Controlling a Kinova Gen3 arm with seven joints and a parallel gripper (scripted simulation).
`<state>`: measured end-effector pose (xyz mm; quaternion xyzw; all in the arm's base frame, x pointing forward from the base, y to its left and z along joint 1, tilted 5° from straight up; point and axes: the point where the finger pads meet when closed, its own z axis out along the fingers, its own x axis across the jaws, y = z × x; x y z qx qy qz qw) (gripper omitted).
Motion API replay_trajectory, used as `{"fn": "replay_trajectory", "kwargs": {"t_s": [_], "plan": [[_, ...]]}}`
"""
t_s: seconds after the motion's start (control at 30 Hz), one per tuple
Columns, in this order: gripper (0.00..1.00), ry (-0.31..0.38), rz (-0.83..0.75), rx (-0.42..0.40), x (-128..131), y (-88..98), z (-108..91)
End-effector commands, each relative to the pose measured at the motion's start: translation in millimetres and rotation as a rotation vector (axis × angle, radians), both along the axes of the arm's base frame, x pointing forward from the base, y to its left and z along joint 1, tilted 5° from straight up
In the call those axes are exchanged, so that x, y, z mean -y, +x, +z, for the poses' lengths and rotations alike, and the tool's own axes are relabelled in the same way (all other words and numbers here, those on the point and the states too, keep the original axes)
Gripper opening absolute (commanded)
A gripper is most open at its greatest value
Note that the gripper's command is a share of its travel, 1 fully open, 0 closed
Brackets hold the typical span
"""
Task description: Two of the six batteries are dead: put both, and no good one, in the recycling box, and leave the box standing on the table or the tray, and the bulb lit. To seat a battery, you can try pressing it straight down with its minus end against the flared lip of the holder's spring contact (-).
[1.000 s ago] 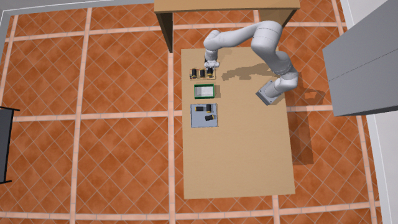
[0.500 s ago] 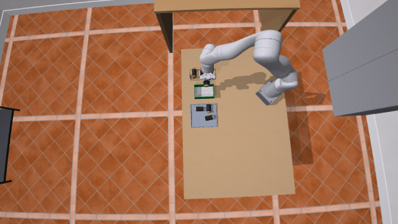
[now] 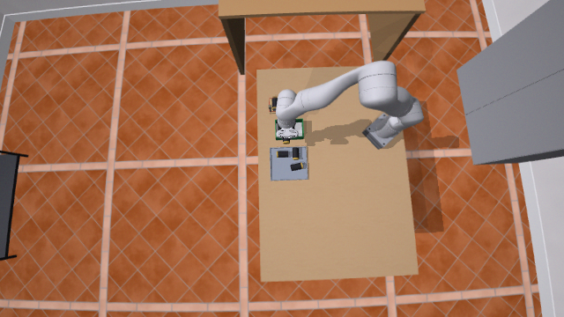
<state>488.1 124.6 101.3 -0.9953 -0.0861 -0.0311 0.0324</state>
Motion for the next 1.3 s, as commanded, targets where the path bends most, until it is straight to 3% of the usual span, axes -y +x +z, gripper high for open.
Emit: {"fn": "replay_trajectory", "kwargs": {"t_s": [0.0, 0.43, 0.87, 1.27], "plan": [[0.57, -0.002, 0.021, 0.002, -23, 2.4, 0.9], [0.57, -0.002, 0.021, 0.002, -116, 14.4, 7.9], [0.57, -0.002, 0.021, 0.002, -157, 19.7, 11.1], [0.57, -0.002, 0.021, 0.002, -165, 20.8, 11.7]]}}
